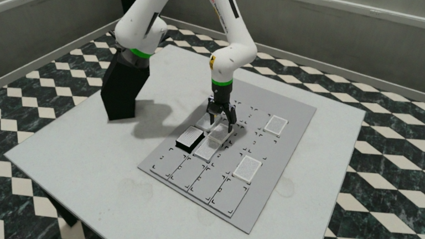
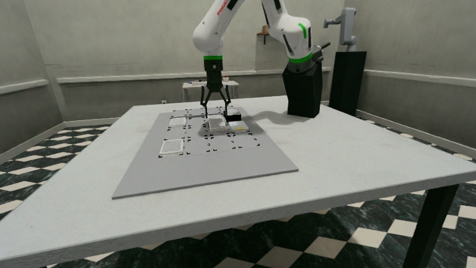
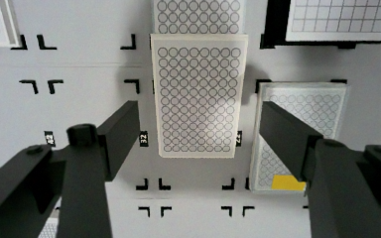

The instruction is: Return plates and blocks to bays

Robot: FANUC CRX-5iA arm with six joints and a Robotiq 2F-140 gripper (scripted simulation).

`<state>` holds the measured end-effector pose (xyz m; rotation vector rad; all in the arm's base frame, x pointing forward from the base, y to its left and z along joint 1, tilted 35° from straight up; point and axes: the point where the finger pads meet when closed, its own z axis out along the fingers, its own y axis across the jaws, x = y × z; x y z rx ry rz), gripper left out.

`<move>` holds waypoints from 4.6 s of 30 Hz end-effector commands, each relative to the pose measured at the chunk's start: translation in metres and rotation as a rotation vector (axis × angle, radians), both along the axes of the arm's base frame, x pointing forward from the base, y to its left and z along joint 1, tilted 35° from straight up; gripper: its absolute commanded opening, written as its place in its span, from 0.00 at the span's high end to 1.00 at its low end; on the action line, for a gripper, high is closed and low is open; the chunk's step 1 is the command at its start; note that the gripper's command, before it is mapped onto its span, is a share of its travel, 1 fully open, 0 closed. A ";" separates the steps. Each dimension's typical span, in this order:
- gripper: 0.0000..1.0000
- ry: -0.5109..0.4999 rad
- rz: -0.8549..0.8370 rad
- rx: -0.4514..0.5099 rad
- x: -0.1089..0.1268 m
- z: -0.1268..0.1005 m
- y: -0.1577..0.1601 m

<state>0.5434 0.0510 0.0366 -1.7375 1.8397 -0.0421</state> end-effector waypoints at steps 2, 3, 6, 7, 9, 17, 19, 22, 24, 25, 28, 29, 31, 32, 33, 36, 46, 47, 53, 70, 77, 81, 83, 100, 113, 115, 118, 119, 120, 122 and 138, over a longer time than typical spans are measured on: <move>0.30 -0.001 0.000 0.000 0.003 -0.004 0.002; 0.30 -0.001 0.000 0.000 0.004 -0.005 0.002; 0.30 -0.001 0.000 0.000 0.005 -0.009 0.004; 0.30 -0.001 0.000 0.000 0.006 -0.010 0.004; 0.30 -0.001 0.000 0.000 0.007 -0.012 0.005; 0.30 -0.001 0.000 0.000 0.011 -0.019 0.008; 0.30 -0.001 0.000 0.000 0.011 -0.020 0.009; 0.30 -0.001 0.000 0.000 0.011 -0.020 0.009; 0.30 -0.001 0.000 0.000 0.011 -0.020 0.009; 0.30 -0.001 0.000 0.000 0.011 -0.020 0.009; 0.30 -0.001 0.000 0.000 0.011 -0.020 0.009; 0.30 -0.001 0.000 0.000 0.011 -0.020 0.009; 0.30 -0.001 0.000 0.000 0.011 -0.020 0.009; 0.30 -0.001 0.000 0.000 0.011 -0.020 0.009; 0.30 -0.001 0.000 0.000 0.011 -0.020 0.009; 0.30 -0.001 0.000 0.000 0.011 -0.020 0.009; 0.30 -0.001 0.000 0.000 0.016 -0.028 0.013; 0.30 -0.001 0.000 0.000 0.016 -0.028 0.013; 0.30 -0.001 0.000 0.000 0.019 -0.035 0.016; 0.31 -0.001 0.000 0.000 0.020 -0.036 0.016; 0.34 -0.001 0.000 0.000 0.020 -0.036 0.016; 0.35 -0.001 0.000 0.000 0.020 -0.036 0.016; 0.36 -0.001 0.000 0.000 0.020 -0.036 0.016; 0.39 -0.001 0.000 0.000 0.020 -0.036 0.016; 0.39 -0.001 0.000 0.000 0.020 -0.035 0.016; 0.39 -0.001 0.000 0.000 0.020 -0.035 0.016; 0.40 -0.001 0.000 0.000 0.020 -0.035 0.016; 0.40 -0.001 0.000 0.000 0.020 -0.035 0.016; 0.40 -0.001 0.000 0.000 0.020 -0.035 0.016; 0.40 -0.001 0.000 0.000 0.020 -0.035 0.016; 0.41 -0.001 0.000 0.000 0.020 -0.035 0.016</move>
